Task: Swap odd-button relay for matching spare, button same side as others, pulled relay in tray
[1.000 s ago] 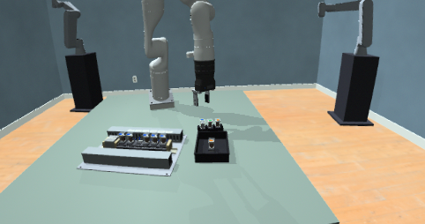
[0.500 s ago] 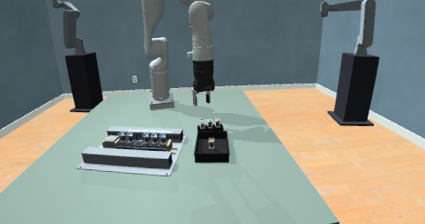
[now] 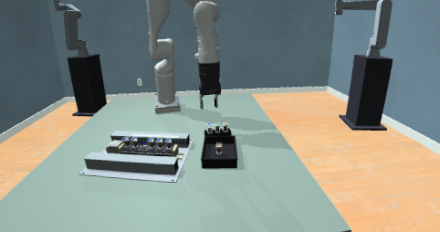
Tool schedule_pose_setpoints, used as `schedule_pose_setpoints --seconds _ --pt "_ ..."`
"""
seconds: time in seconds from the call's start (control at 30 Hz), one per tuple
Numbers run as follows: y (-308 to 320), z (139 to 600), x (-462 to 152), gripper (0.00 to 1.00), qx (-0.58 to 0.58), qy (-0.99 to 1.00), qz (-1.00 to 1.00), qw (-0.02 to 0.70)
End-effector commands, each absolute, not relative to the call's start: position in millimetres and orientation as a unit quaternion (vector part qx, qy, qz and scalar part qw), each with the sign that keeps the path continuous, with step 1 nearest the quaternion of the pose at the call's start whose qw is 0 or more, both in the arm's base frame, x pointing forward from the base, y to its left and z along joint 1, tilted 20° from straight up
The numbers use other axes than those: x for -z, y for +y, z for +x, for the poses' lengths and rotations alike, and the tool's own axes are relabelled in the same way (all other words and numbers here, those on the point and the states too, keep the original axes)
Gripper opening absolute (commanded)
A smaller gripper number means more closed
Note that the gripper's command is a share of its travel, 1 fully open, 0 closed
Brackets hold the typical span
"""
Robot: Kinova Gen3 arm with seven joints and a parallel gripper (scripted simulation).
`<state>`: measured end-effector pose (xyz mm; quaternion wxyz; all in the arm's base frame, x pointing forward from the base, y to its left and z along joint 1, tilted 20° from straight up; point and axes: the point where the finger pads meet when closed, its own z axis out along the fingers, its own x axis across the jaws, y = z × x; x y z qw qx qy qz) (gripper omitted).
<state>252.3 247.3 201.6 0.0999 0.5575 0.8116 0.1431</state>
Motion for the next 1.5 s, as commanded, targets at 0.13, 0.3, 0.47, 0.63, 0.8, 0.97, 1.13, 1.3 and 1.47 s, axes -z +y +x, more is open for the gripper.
schedule_pose_setpoints --seconds 0.13,0.3,0.47,0.63,0.8,0.97,1.13,1.3,1.47 --pt "247.4 252.5 -202.2 1.00 -0.146 0.799 0.575 0.097" --pt "247.4 252.5 -202.3 1.00 -0.148 0.789 0.589 0.095" --pt "247.3 252.5 -202.4 1.00 -0.150 0.779 0.602 0.093" --pt "247.3 252.5 -202.5 1.00 -0.151 0.773 0.610 0.092" --pt "247.4 252.5 -202.3 1.00 -0.154 0.749 0.639 0.086" --pt "247.4 252.5 -202.3 1.00 -0.157 0.724 0.667 0.080" --pt "247.4 252.4 -202.2 1.00 -0.160 0.698 0.694 0.074" --pt "247.5 252.4 -202.1 1.00 -0.161 0.682 0.710 0.070" --pt "247.4 252.4 -202.2 1.00 -0.164 0.655 0.735 0.063"
